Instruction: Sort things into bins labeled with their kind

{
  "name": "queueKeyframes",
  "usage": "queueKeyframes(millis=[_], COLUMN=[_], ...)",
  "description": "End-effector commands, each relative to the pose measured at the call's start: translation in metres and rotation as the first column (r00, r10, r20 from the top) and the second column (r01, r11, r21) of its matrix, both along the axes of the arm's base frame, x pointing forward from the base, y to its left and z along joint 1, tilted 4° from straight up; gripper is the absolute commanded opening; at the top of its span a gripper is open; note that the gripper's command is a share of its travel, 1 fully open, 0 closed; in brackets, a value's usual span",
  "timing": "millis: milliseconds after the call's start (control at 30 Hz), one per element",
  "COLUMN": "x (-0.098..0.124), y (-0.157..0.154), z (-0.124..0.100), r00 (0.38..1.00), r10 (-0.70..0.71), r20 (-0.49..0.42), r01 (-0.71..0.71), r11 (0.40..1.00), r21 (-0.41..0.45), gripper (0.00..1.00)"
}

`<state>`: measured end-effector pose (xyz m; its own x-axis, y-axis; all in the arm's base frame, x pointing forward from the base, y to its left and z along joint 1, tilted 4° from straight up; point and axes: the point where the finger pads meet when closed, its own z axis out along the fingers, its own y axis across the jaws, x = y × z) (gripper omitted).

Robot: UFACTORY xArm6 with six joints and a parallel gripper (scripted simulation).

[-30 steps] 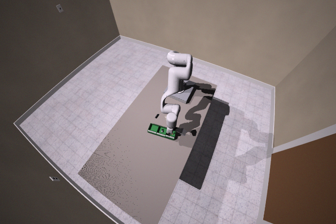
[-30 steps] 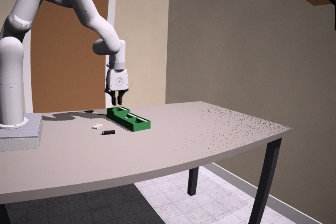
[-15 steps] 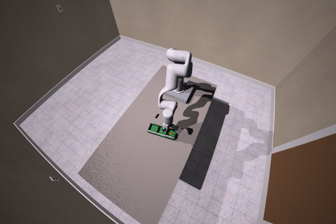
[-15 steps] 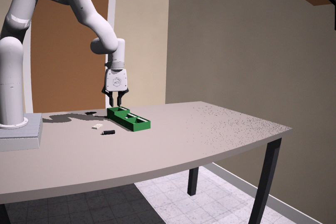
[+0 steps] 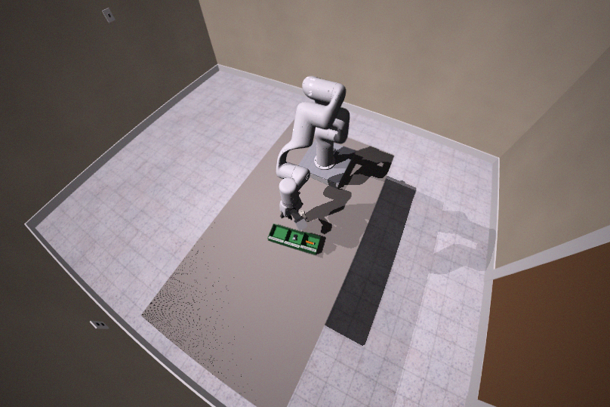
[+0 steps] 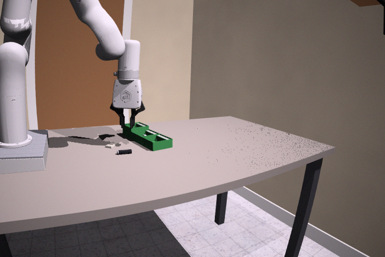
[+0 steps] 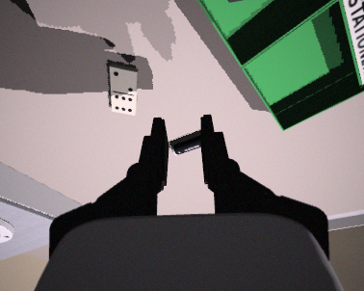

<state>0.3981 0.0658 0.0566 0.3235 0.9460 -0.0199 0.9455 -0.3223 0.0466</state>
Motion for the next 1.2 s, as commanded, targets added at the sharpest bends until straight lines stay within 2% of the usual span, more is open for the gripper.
queueKeyframes(millis=[0,133,300,367,400,600,867,933,967,1167], x=[-0.011,-0.021,-0.022,-0.022,-0.022,-0.022,-0.022,-0.022,-0.022,-0.022], y=[-0.041,-0.072,-0.074,-0.074,-0.074,-0.075,-0.075,-0.075,-0.074,-0.074], z=[0.005,0.007,0.007,0.007,0.007,0.007,0.007,0.007,0.007,0.007], r00=[0.988,0.962,0.910,0.910,0.872,0.786,0.630,0.630,0.565,0.435], r10=[-0.156,-0.272,-0.414,-0.414,-0.490,-0.618,-0.777,-0.777,-0.825,-0.900], r20=[0.014,0.016,0.017,0.017,0.018,0.016,0.012,0.012,0.011,0.017], r01=[0.156,0.272,0.414,0.414,0.489,0.617,0.774,0.774,0.823,0.897], r11=[0.988,0.962,0.910,0.910,0.872,0.786,0.629,0.629,0.564,0.435], r21=[0.008,0.014,0.024,0.024,0.031,0.048,0.066,0.066,0.071,0.073], gripper=[0.28,0.28,0.28,0.28,0.28,0.28,0.28,0.28,0.28,0.28])
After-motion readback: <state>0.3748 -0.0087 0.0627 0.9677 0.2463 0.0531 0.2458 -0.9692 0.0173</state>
